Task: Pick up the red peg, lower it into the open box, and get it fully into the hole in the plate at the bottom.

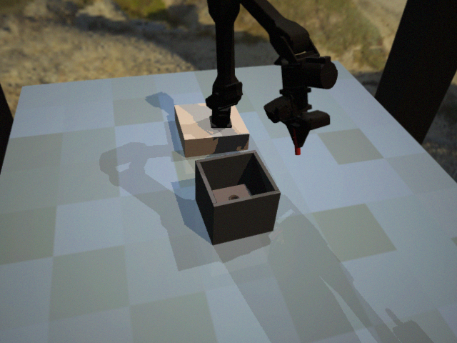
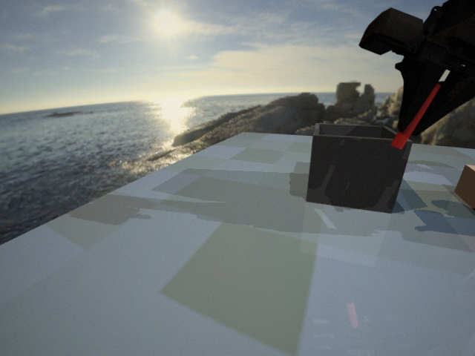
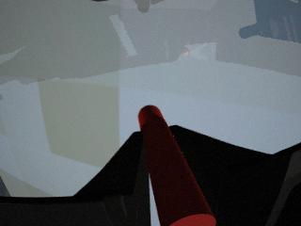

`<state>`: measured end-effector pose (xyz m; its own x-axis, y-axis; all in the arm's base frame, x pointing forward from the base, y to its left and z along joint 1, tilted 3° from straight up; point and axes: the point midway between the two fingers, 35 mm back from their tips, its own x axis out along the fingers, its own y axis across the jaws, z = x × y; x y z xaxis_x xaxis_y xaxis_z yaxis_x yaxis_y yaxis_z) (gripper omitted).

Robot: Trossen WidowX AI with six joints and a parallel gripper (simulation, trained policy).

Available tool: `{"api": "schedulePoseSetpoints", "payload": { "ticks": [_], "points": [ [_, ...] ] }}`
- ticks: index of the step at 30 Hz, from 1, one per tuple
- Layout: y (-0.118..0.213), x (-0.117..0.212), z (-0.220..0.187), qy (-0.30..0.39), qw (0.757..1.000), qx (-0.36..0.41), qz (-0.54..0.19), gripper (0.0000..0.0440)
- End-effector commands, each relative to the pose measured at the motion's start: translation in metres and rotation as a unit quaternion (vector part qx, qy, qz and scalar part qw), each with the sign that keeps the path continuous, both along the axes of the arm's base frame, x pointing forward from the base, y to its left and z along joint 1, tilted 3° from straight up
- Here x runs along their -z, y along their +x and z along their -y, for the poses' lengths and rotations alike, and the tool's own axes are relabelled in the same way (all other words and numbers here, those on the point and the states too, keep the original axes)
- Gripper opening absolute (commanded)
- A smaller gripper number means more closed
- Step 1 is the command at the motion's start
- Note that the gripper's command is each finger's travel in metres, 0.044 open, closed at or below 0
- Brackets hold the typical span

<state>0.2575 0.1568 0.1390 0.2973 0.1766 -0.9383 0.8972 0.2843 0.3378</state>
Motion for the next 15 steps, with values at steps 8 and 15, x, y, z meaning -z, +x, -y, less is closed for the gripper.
{"api": "schedulePoseSetpoints", "payload": {
  "ticks": [8, 15],
  "points": [
    [0.02, -0.019, 0.041, -0.031, 0.999, 0.025, 0.018, 0.0],
    [0.027, -0.019, 0.066, -0.051, 0.998, 0.04, 0.008, 0.0]
  ]
}}
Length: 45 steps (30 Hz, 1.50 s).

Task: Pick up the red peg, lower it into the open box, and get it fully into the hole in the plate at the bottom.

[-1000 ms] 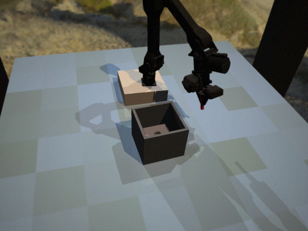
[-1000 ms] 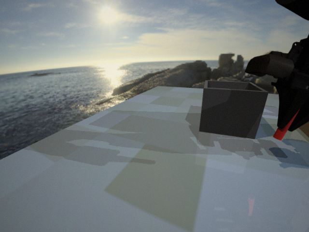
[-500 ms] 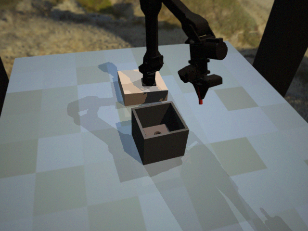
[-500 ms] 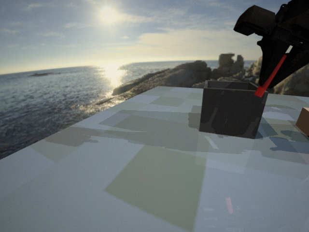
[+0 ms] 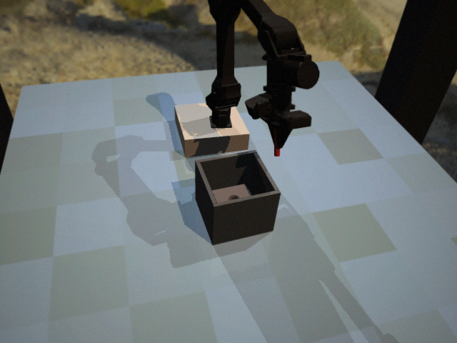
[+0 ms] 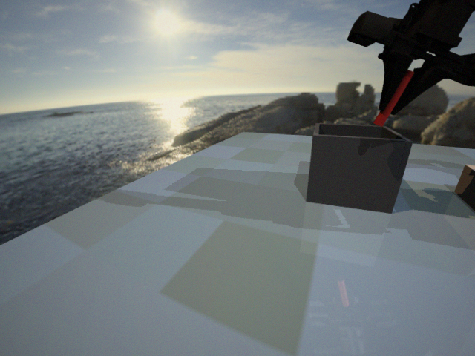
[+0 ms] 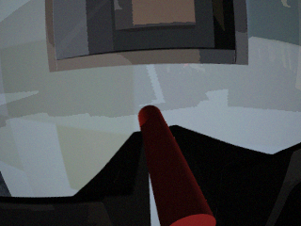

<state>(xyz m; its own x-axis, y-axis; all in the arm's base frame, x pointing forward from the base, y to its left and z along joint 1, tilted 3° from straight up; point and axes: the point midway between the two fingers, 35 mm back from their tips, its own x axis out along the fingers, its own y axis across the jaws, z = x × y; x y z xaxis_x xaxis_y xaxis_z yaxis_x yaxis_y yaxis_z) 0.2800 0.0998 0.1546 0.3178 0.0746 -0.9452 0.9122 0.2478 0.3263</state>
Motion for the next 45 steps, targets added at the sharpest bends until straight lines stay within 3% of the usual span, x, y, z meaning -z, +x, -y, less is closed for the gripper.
{"api": "schedulePoseSetpoints", "payload": {
  "ticks": [1, 25, 45],
  "points": [
    [0.005, -0.003, 0.012, -0.011, 1.0, 0.006, 0.0, 0.0],
    [0.02, 0.017, 0.07, -0.037, 0.997, 0.026, -0.057, 0.0],
    [0.033, 0.066, 0.088, -0.024, 0.995, 0.018, -0.096, 0.0002]
  ]
}}
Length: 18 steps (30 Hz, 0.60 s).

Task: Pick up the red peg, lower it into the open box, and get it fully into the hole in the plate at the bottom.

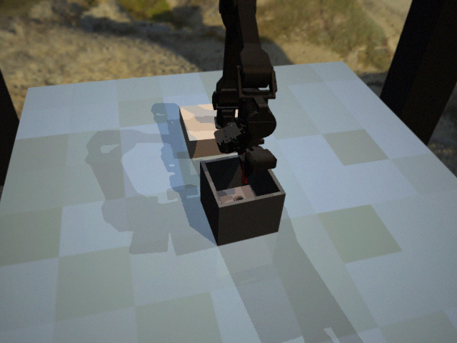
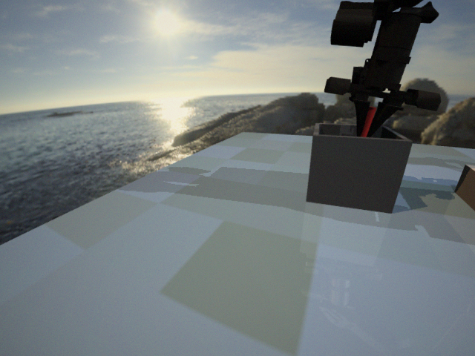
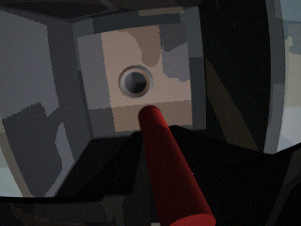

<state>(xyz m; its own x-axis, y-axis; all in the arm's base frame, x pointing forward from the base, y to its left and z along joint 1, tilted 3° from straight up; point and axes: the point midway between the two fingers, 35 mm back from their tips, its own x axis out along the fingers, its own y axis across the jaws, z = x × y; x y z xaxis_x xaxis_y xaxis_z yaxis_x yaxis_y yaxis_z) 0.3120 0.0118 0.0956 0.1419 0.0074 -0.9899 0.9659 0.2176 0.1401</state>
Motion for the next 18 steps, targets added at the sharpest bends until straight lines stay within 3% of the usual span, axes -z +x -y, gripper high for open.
{"api": "schedulePoseSetpoints", "payload": {
  "ticks": [1, 18],
  "points": [
    [0.002, 0.009, 0.001, 0.006, 1.0, -0.005, -0.004, 0.0],
    [0.013, 0.046, 0.007, 0.005, 0.999, -0.029, -0.016, 0.0]
  ]
}}
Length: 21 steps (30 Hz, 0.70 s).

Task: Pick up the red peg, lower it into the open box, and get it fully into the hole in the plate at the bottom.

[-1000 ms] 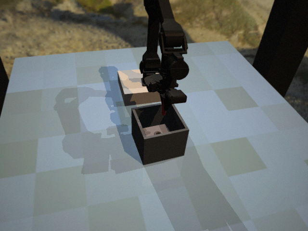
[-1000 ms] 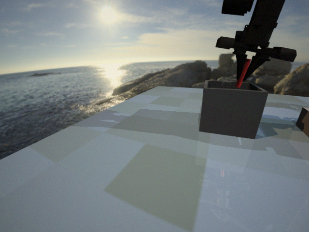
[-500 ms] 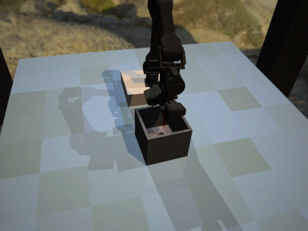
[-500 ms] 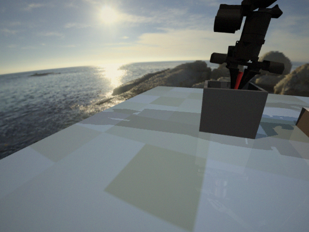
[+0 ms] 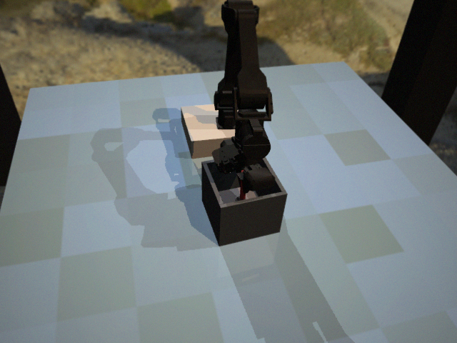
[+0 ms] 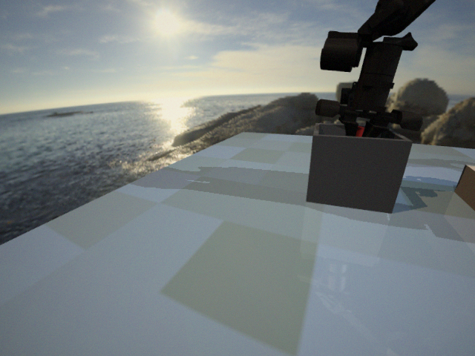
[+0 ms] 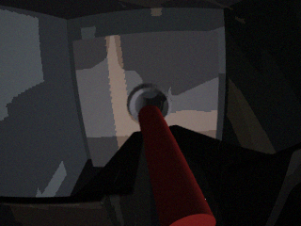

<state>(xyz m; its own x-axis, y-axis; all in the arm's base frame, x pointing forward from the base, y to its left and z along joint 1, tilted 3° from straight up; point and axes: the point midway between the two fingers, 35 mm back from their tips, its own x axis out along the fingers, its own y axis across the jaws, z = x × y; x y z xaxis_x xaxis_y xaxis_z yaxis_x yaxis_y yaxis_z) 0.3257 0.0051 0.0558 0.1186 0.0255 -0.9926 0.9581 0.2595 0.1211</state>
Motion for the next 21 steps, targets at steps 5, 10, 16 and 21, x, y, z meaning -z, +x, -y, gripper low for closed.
{"api": "schedulePoseSetpoints", "payload": {
  "ticks": [5, 10, 16, 21],
  "points": [
    [0.001, 0.013, 0.003, -0.008, 1.0, -0.013, -0.013, 0.0037],
    [0.002, 0.018, 0.003, -0.008, 0.999, -0.021, -0.023, 0.011],
    [0.004, 0.015, 0.003, 0.009, 0.999, -0.02, -0.036, 0.01],
    [0.011, 0.005, 0.004, 0.033, 0.999, -0.018, -0.037, 0.0142]
  ]
}}
